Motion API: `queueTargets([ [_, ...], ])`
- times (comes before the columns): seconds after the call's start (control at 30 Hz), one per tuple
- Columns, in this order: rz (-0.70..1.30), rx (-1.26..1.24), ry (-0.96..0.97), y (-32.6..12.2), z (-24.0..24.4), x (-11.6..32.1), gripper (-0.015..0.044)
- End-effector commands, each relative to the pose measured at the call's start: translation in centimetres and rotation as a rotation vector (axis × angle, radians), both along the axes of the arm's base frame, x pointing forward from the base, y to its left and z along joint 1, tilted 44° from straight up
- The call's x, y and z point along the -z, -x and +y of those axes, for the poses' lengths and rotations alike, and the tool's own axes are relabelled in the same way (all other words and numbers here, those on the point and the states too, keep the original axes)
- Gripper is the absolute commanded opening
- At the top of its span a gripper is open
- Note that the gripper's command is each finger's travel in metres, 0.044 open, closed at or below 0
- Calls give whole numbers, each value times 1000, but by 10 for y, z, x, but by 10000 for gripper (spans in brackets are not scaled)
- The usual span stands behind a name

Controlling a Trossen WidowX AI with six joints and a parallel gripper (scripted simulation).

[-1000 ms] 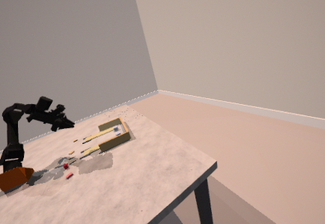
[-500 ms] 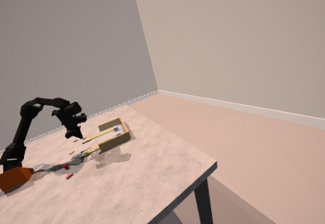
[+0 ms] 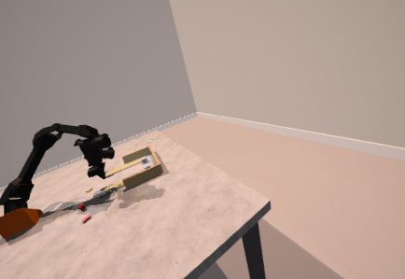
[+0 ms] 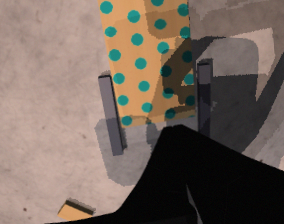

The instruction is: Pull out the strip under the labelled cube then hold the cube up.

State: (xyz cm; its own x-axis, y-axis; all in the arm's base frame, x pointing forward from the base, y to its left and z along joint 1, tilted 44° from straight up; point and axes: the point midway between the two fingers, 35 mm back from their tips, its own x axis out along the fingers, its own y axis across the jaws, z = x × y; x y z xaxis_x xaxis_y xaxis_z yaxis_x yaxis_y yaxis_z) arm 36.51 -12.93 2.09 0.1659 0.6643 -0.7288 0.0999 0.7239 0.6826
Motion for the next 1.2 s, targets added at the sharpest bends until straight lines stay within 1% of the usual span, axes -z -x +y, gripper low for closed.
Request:
queueTargets([
  [0.0,10,2,-4,-1,4,7,0],
  [1.17,9,2,-7,-13,42,45,0],
])
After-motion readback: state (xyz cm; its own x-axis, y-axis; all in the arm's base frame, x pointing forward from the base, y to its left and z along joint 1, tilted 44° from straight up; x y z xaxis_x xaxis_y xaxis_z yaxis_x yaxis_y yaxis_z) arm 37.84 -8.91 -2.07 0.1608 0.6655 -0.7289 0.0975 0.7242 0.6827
